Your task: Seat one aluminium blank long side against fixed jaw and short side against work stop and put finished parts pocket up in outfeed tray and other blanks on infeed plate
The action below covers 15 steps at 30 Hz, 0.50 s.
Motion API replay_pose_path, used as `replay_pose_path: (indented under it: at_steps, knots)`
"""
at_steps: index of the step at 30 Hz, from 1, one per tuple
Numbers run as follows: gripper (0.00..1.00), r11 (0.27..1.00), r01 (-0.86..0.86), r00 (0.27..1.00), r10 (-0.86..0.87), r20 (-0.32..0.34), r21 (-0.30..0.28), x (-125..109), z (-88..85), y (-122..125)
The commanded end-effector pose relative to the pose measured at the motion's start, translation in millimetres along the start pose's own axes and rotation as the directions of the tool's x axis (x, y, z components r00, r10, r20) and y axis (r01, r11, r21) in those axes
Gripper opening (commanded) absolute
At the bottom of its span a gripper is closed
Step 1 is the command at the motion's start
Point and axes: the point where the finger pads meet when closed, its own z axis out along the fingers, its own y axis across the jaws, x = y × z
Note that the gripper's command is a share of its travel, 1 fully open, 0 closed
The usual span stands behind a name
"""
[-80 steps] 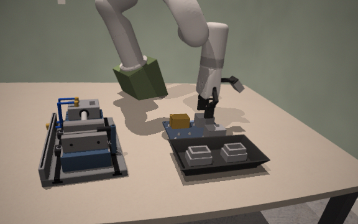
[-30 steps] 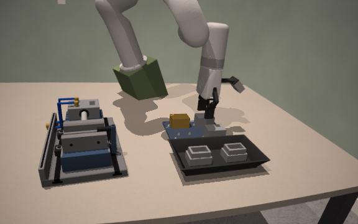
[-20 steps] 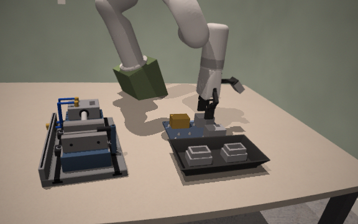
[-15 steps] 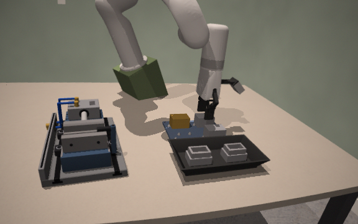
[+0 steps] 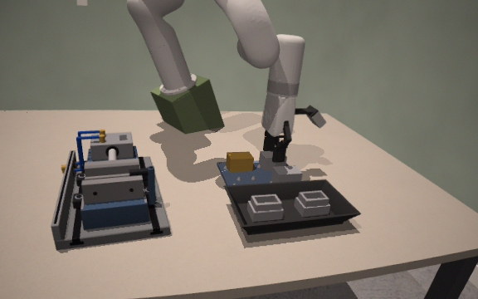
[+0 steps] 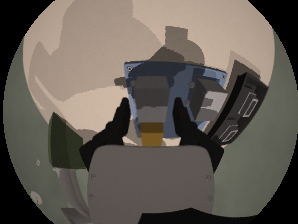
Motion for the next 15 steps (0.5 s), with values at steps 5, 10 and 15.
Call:
replay_pose_path:
  at_steps: [5, 10, 15]
  knots:
    - [0.69, 1.000, -0.001, 1.000, 0.001, -0.002, -0.003, 0.8, 2.9, 1.2]
    - [0.69, 1.000, -0.001, 1.000, 0.001, -0.002, -0.003, 0.8, 3.7, 1.2]
    - [0.69, 1.000, -0.001, 1.000, 0.001, -0.002, -0.003, 0.8, 4.4, 1.2]
